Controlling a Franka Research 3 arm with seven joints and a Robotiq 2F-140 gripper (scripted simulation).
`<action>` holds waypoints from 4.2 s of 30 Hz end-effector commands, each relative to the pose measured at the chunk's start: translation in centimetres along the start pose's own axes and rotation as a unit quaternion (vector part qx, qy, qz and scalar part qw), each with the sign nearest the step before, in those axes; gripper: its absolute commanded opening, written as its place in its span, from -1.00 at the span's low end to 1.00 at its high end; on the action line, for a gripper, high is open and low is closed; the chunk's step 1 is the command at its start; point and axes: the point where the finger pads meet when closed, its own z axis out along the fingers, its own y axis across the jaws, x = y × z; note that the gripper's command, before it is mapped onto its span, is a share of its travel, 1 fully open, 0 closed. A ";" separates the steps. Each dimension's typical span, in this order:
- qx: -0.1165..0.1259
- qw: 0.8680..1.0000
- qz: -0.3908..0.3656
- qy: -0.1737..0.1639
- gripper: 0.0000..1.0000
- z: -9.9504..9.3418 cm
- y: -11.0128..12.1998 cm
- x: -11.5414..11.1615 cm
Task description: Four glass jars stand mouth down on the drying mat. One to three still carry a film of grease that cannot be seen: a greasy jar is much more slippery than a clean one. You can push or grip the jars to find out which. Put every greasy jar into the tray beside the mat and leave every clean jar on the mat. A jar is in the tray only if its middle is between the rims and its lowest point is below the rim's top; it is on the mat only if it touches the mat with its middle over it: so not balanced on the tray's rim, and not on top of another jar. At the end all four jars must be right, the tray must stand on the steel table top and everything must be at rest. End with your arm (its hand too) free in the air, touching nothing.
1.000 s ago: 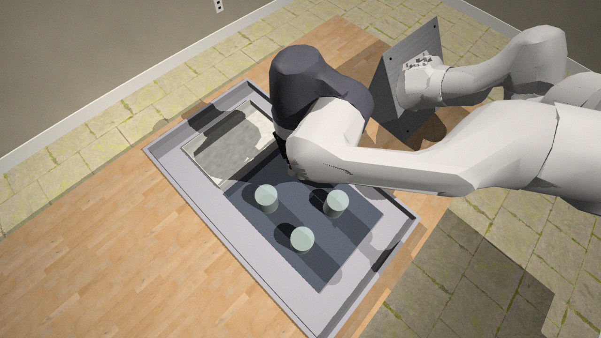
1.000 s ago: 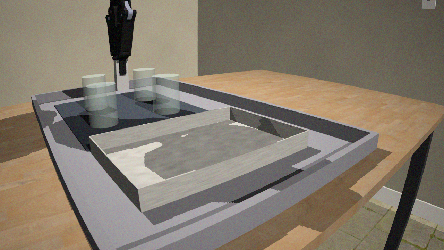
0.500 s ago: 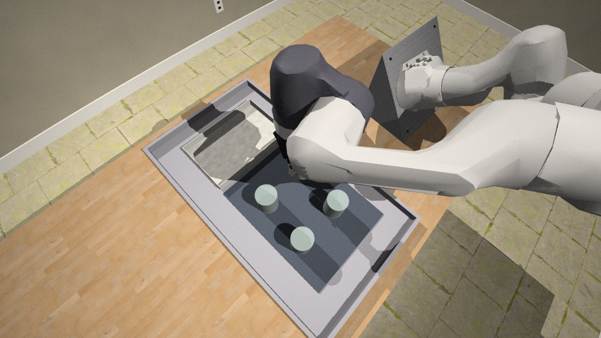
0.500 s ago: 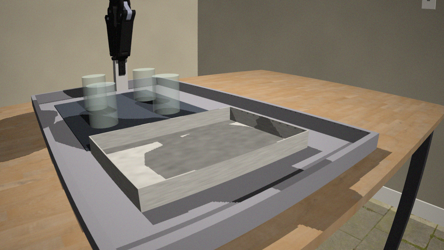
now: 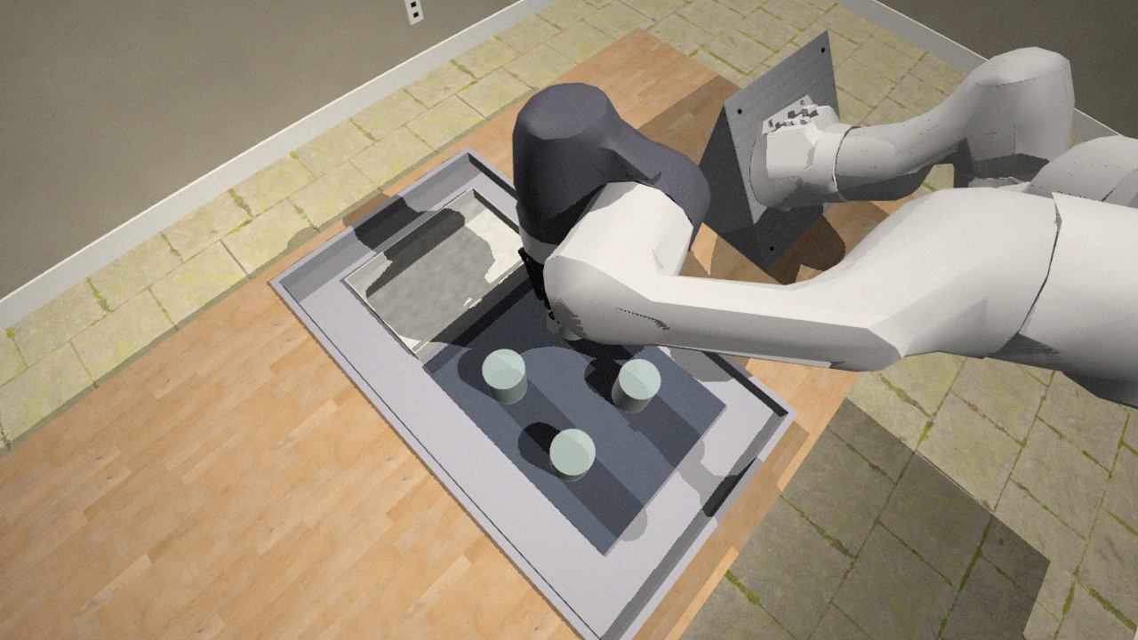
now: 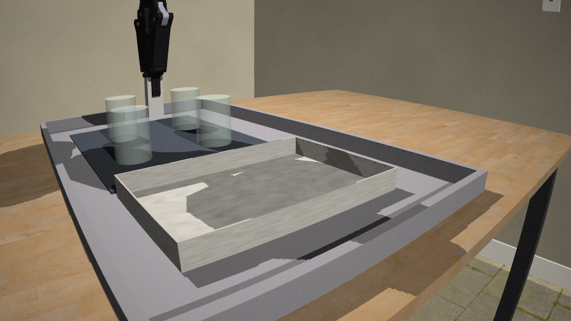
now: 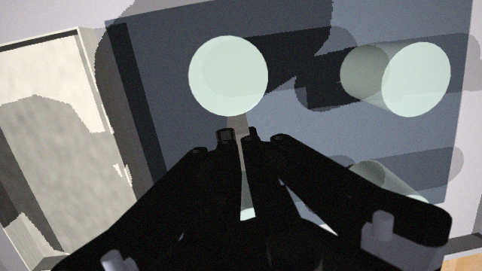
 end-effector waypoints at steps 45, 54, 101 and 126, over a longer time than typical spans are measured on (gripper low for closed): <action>0.001 1.000 -0.001 -0.002 -1.00 -0.6 -0.2 0.6; 0.001 1.000 -0.001 -0.002 -1.00 -0.7 -0.2 0.7; 0.001 1.000 -0.001 -0.002 -1.00 -1.1 -0.2 1.2; 0.001 1.000 -0.001 -0.002 -1.00 -0.2 -0.2 -1.7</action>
